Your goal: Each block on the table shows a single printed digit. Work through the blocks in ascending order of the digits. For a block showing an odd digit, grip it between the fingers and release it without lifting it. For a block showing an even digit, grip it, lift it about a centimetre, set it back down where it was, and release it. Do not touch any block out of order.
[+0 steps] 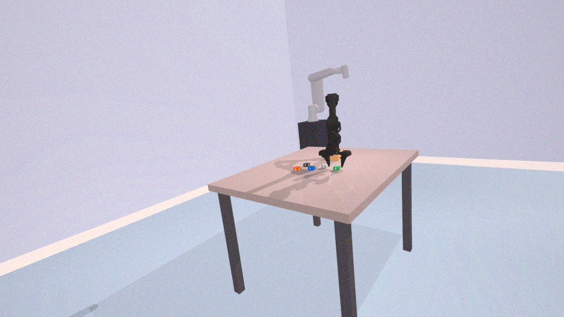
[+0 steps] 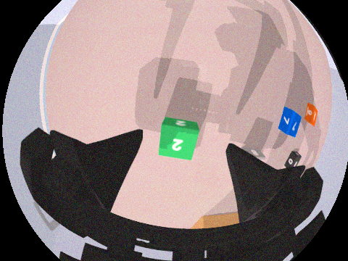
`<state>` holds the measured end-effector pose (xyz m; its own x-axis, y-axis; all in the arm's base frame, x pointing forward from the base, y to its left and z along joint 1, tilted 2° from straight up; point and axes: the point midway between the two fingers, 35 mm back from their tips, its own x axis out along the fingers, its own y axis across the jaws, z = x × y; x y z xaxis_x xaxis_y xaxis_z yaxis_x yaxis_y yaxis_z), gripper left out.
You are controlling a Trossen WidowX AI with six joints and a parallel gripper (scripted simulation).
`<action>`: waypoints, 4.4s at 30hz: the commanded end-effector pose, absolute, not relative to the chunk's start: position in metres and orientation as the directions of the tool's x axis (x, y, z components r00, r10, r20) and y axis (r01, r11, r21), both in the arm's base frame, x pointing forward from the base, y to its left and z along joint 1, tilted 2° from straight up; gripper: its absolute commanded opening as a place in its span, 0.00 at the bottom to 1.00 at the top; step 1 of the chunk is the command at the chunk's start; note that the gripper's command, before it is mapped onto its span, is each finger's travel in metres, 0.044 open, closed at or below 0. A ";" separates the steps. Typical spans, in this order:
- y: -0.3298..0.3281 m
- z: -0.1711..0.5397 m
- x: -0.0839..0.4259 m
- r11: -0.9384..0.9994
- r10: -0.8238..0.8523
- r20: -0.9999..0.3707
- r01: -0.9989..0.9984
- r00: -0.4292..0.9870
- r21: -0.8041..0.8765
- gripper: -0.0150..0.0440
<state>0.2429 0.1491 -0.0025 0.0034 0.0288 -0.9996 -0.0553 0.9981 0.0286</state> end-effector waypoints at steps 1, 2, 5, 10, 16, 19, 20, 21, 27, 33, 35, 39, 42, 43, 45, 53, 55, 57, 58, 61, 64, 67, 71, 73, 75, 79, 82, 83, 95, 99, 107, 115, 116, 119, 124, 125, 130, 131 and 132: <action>0.148 -0.010 0.240 0.998 0.023 -1.000 -0.050 -0.007 0.023 0.93; 0.148 -0.011 0.240 0.998 0.023 -1.000 -0.050 -0.007 0.023 0.93; 0.148 -0.011 0.240 0.998 0.023 -1.000 -0.050 -0.007 0.023 0.80; 0.148 -0.011 0.240 0.998 0.023 -1.000 -0.050 -0.007 0.023 0.58; 0.148 -0.011 0.240 0.998 0.023 -1.000 -0.050 -0.007 0.023 0.46; 0.148 -0.011 0.240 0.998 0.023 -1.000 -0.050 -0.007 0.023 0.46; 0.148 -0.011 0.240 0.998 0.023 -1.000 -0.050 -0.007 0.023 0.46; 0.148 -0.011 0.240 0.998 0.023 -1.000 -0.050 -0.007 0.023 0.46; 0.148 -0.011 0.240 0.998 0.023 -1.000 -0.050 -0.007 0.023 0.46; 0.148 -0.011 0.240 0.998 0.023 -1.000 -0.050 -0.007 0.023 0.46; 0.148 -0.011 0.240 0.998 0.023 -1.000 -0.050 -0.007 0.023 0.46; 0.148 -0.011 0.240 0.998 0.023 -1.000 -0.050 -0.007 0.023 0.46; 0.148 -0.011 0.240 0.998 0.023 -1.000 -0.050 -0.007 0.023 0.46; 0.148 -0.011 0.240 0.998 0.023 -1.000 -0.050 -0.007 0.023 0.46; 0.148 -0.011 0.240 0.998 0.023 -1.000 -0.050 -0.007 0.023 0.46; 0.148 -0.009 0.240 0.998 0.023 -1.000 -0.050 -0.007 0.023 0.46; 0.148 -0.005 0.241 0.998 0.023 -1.000 -0.050 -0.007 0.023 0.46; 0.148 -0.002 0.241 0.998 0.023 -1.000 -0.050 -0.007 0.023 0.46; 0.148 -0.001 0.241 0.998 0.023 -1.000 -0.050 -0.007 0.023 0.46; 0.148 0.003 0.241 0.998 0.023 -1.000 -0.050 -0.007 0.023 0.46; 0.148 0.004 0.241 0.998 0.023 -1.000 -0.050 -0.007 0.023 0.46; 0.148 0.004 0.241 0.998 0.023 -1.000 -0.050 -0.007 0.023 0.46; 0.148 0.004 0.241 0.998 0.023 -1.000 -0.050 -0.007 0.023 0.46; 0.148 0.004 0.241 0.998 0.023 -1.000 -0.050 -0.007 0.023 0.46; 0.148 0.004 0.241 0.998 0.023 -1.000 -0.050 -0.007 0.023 0.46; 0.148 0.001 0.241 0.998 0.023 -1.000 -0.050 -0.007 0.023 0.46; 0.148 -0.004 0.241 0.998 0.023 -1.000 -0.050 -0.007 0.023 0.46; 0.148 -0.005 0.241 0.998 0.023 -1.000 -0.050 -0.007 0.023 0.46; 0.148 -0.011 0.240 0.998 0.023 -1.000 -0.050 -0.007 0.023 0.46; 0.148 -0.011 0.240 0.998 0.023 -1.000 -0.050 -0.007 0.023 0.55; 0.148 -0.011 0.240 0.998 0.023 -1.000 -0.050 -0.007 0.023 0.90; 0.147 0.026 0.241 0.998 0.023 -1.000 -0.050 -0.006 0.023 0.93; 0.147 0.026 0.241 0.998 0.023 -1.000 -0.050 -0.006 0.023 0.93; 0.147 0.028 0.241 0.998 0.023 -1.000 -0.050 -0.006 0.023 0.89; 0.146 0.096 0.243 0.998 0.023 -1.000 -0.050 -0.006 0.023 0.67; 0.146 0.104 0.242 0.998 0.023 -1.000 -0.050 -0.006 0.023 0.62; 0.145 0.107 0.242 0.998 0.023 -1.000 -0.050 -0.006 0.023 0.46; 0.145 0.107 0.242 0.998 0.023 -1.000 -0.050 -0.006 0.023 0.46; 0.145 0.107 0.242 0.998 0.023 -1.000 -0.050 -0.006 0.023 0.46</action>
<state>0.2431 0.1464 0.1066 0.0035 0.0290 -0.9996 -0.0460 0.9985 0.0288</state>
